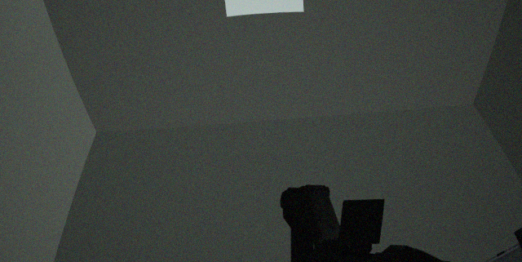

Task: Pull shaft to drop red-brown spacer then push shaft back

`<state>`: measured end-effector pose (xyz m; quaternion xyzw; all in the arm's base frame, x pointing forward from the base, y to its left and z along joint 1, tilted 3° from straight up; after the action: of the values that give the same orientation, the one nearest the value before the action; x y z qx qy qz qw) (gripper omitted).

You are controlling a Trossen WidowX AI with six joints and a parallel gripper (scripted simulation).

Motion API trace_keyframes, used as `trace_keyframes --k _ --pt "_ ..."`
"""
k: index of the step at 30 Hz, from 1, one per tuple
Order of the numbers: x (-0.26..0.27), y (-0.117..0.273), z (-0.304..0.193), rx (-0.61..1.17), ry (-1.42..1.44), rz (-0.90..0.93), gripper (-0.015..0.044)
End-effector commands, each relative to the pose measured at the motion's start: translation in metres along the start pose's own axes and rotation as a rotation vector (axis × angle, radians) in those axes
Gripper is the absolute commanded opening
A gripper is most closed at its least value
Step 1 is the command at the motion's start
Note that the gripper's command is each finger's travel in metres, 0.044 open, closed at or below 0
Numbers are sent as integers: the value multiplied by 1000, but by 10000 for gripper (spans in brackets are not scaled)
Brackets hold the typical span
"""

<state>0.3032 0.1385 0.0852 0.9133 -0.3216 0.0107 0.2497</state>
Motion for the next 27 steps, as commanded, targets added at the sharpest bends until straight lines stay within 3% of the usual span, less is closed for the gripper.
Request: trace_keyframes --k 1,2,17,23,27 --pt "3 -1 -2 2 -1 5 440" --pt "3 -1 -2 2 -1 5 440" --pt "1 0 0 -1 -1 1 46" --pt "1 0 0 0 -1 2 0" --pt "0 2 2 2 -1 4 0"
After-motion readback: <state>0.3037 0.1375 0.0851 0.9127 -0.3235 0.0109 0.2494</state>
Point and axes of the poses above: the point midway between the two fingers, 35 mm back from their tips, its own y axis back along the fingers, its own x axis across the jaws, z = x × y, the point moved 6 cm from there along y, back along the fingers, and after that the axes turned 10 degrees about y, right-handed, at the moved point
